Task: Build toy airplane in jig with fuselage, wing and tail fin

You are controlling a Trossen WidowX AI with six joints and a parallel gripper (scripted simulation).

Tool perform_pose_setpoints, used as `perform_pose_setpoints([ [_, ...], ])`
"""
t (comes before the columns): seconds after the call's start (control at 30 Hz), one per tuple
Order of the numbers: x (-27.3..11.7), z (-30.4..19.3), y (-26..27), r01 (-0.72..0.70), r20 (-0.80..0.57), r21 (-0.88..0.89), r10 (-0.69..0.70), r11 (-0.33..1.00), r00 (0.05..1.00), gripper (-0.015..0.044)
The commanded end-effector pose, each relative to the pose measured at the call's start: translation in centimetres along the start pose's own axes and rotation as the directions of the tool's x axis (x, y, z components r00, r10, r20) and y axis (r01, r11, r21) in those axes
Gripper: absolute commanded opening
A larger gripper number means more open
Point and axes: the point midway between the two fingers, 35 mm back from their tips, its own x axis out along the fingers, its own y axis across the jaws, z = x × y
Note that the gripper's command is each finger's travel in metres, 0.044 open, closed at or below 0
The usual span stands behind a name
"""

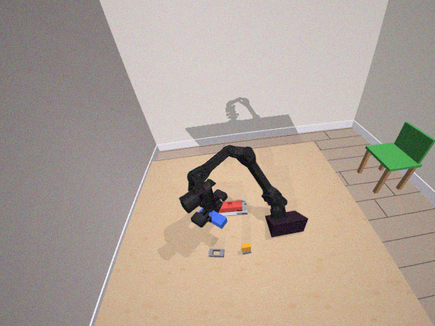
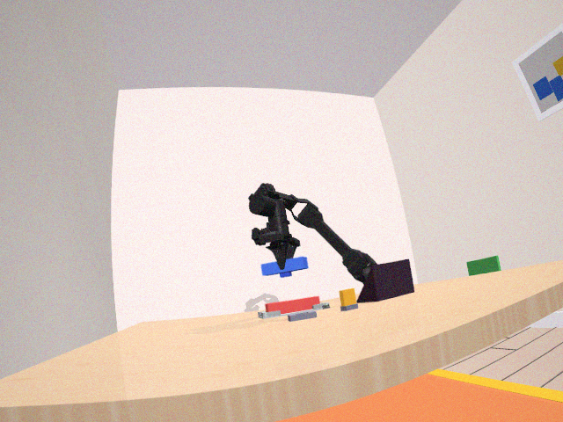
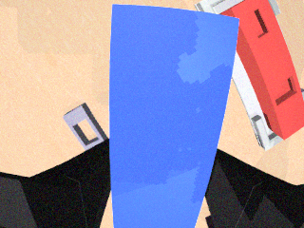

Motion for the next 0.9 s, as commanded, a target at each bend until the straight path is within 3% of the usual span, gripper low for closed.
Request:
perform_pose_setpoints([
  [0.0, 0.2, 0.6, -1.4, -0.002, 0.005, 0.079, 0.002, 0.997, 1.000, 0.0000],
  [0.87, 1.9, 2.7, -9.3, 0.000, 0.010, 0.510, -0.006, 0.860, 1.000, 0.0000],
])
